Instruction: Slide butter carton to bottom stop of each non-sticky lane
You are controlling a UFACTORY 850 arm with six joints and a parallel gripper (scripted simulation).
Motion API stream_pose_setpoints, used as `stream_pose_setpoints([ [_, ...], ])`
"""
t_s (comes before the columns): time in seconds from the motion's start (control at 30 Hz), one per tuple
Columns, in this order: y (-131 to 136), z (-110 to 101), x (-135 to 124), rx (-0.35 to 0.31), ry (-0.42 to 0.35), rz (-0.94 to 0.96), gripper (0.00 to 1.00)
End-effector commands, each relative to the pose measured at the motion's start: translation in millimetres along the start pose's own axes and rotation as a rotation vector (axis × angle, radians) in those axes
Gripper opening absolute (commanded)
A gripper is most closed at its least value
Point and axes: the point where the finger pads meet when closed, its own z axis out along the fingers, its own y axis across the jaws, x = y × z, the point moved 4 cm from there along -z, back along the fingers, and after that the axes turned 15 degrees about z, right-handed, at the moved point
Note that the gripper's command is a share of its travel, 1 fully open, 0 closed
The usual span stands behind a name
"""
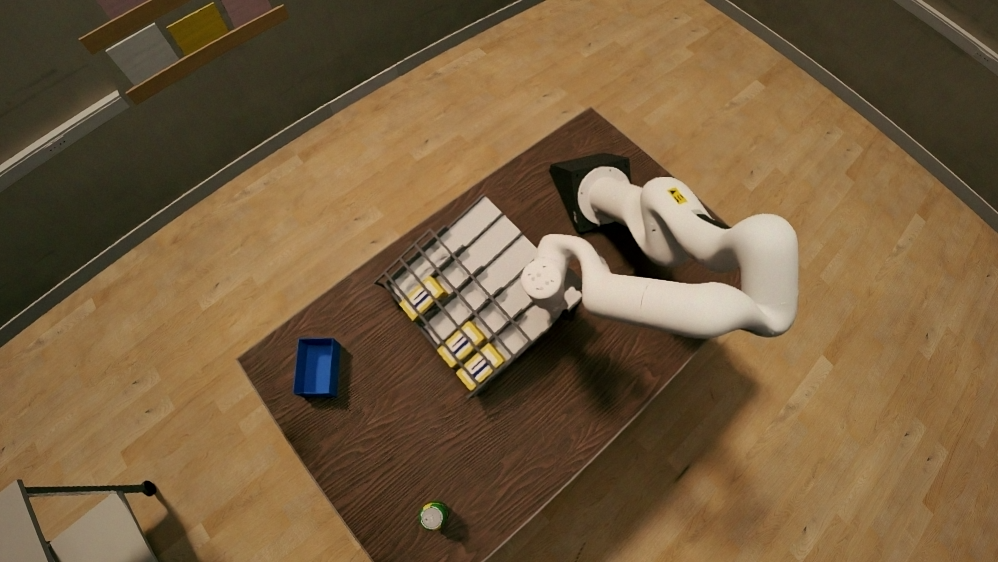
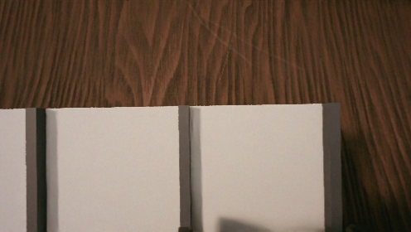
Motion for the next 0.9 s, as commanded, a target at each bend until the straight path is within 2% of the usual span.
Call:
stream_pose_setpoints([
  [0.0, 0.1, -0.5, -0.3, 0.000, -0.001, 0.000, 0.89],
  [0.87, 0.1, -0.5, -0.3, 0.000, -0.001, 0.000, 0.90],
])
